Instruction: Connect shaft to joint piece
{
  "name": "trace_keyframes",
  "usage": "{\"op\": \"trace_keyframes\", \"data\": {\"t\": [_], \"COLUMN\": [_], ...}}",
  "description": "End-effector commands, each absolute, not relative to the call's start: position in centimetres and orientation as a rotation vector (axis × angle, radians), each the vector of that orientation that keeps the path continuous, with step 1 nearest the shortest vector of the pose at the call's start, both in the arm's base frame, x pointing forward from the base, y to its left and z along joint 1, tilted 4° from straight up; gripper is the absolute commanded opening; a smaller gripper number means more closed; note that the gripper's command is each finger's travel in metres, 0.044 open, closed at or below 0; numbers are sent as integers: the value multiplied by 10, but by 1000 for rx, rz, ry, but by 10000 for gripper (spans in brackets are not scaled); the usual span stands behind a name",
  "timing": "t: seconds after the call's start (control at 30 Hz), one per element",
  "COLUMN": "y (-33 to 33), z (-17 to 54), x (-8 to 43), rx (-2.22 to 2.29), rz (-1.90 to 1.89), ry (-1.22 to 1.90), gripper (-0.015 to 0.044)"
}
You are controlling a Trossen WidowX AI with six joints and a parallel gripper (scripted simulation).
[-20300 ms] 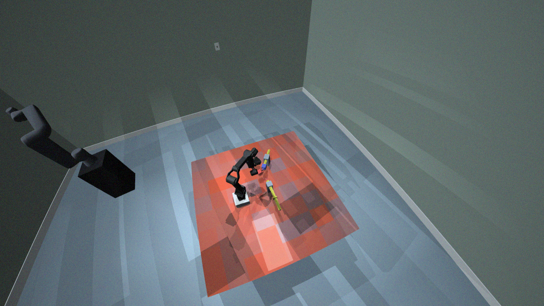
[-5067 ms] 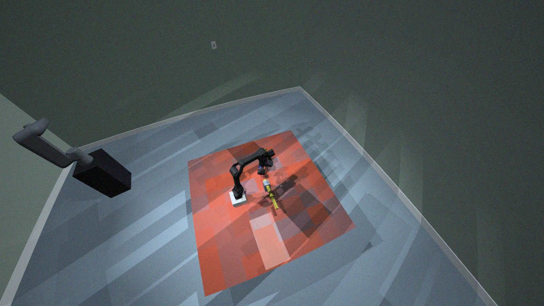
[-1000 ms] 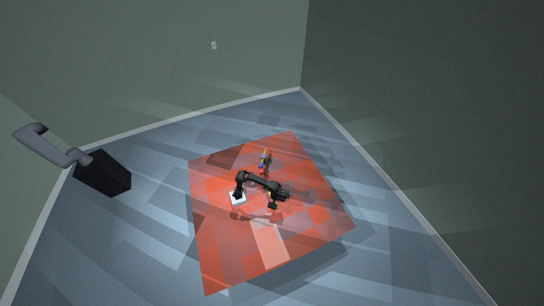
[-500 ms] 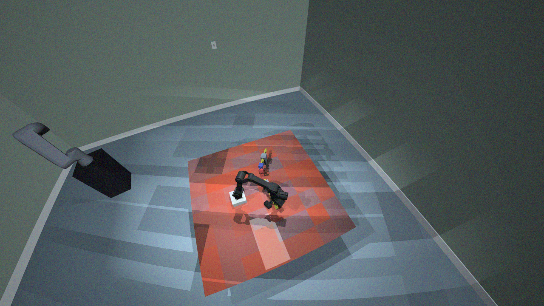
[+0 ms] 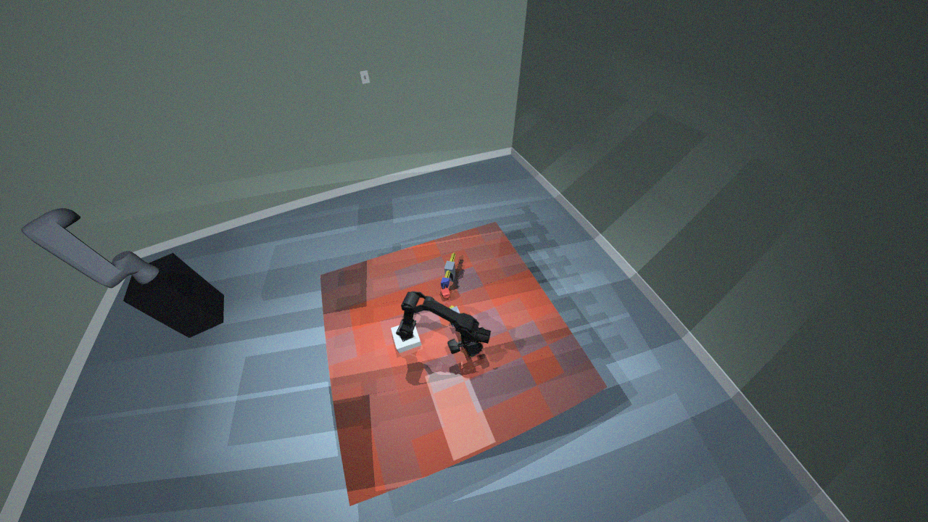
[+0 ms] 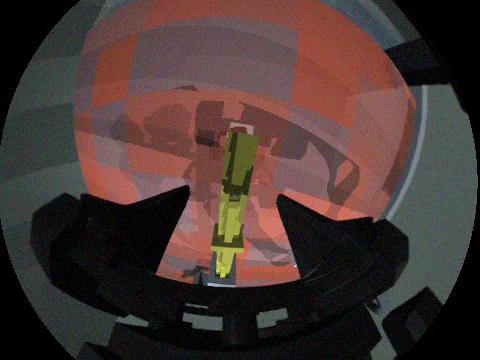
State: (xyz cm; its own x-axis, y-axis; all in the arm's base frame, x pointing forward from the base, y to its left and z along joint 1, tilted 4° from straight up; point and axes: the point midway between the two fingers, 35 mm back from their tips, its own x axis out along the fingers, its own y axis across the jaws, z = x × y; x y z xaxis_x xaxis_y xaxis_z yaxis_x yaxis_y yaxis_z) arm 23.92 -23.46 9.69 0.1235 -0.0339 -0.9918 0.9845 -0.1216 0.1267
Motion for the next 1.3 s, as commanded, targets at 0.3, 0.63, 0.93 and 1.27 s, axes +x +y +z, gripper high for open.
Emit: {"op": "trace_keyframes", "data": {"t": [0.3,0.63,0.93,1.27], "y": [-235,-234,-234,-234], "z": [81,66,66,66], "x": [242,244,244,244], "rx": [1354,1354,1354,1354], "rz": [-1223,-1223,-1223,-1223], "ry": [1027,1027,1027,1027], "gripper": [440,440,230,102]}}
